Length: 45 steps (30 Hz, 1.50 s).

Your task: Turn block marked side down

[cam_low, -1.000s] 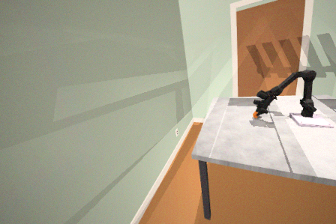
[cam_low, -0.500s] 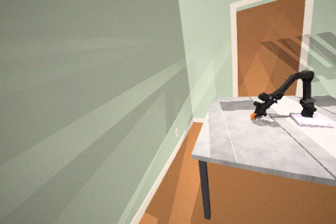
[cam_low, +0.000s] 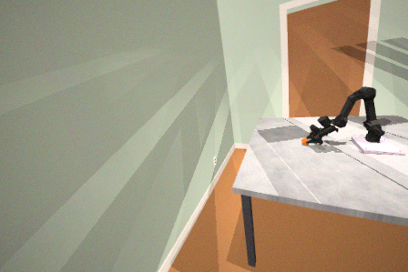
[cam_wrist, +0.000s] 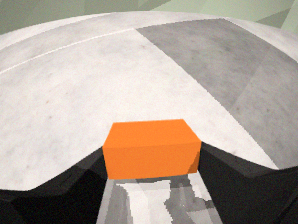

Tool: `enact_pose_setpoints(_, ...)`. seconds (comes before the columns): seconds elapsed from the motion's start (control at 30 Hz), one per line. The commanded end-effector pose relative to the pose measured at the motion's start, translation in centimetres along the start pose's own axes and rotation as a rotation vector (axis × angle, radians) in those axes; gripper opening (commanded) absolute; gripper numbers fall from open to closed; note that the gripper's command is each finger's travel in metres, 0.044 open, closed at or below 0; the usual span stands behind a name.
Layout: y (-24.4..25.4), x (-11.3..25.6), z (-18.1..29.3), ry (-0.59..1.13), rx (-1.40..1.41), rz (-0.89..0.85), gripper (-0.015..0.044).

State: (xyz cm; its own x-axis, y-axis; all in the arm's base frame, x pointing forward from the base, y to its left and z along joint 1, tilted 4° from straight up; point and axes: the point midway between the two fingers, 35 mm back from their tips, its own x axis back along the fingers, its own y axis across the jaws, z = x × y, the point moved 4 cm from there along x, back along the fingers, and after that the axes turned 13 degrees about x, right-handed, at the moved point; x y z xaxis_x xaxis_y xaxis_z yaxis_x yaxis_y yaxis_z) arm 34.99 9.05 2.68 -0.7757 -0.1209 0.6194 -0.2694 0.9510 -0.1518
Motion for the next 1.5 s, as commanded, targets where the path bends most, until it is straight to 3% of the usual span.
enact_pose_setpoints(0.0,0.2,-0.1,1.6,-0.035,0.007,0.015,0.0000)
enact_pose_setpoints(0.5,0.3,1.6,3.1,-0.228,-0.001,0.060,0.0000)
enact_pose_setpoints(1.13,0.3,1.8,3.0,-0.254,-0.001,0.066,0.0000)
enact_pose_setpoints(1.47,0.3,1.8,3.0,-0.254,-0.001,0.066,0.0263)
